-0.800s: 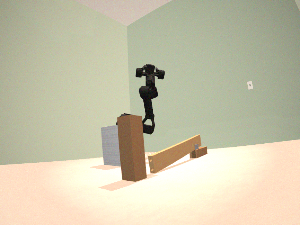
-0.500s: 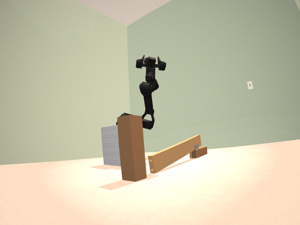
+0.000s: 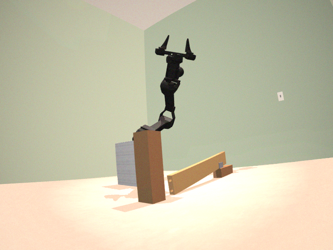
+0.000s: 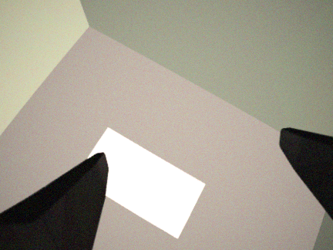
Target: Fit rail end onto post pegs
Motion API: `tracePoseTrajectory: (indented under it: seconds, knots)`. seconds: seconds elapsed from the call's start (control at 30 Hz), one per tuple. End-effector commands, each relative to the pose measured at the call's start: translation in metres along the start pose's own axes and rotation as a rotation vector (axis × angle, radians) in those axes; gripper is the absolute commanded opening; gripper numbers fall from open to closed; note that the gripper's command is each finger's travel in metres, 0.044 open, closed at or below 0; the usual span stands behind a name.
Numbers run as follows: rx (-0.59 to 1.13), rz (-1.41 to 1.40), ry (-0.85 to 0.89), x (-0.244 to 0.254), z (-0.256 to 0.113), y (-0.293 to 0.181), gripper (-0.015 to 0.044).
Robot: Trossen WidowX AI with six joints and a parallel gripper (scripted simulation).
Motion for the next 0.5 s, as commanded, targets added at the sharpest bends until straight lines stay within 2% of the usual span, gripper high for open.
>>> tracePoseTrajectory:
  seconds: [0.0,0.27,0.47]
  knots:
    - [-0.201,0.052,0.022,0.005,0.013,0.038,0.044]
    - [-0.58,0.153,0.09,0.013,0.019,0.11,0.044]
    - [-0.922,0.244,0.176,0.016,0.009,0.173,0.044]
Point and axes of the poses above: the point midway between the two fingers, 35 mm back from their tips, its own z axis out along the fingers, its own x axis across the jaws, y = z × x, the point moved 10 cm from there along -z, back along the fingers
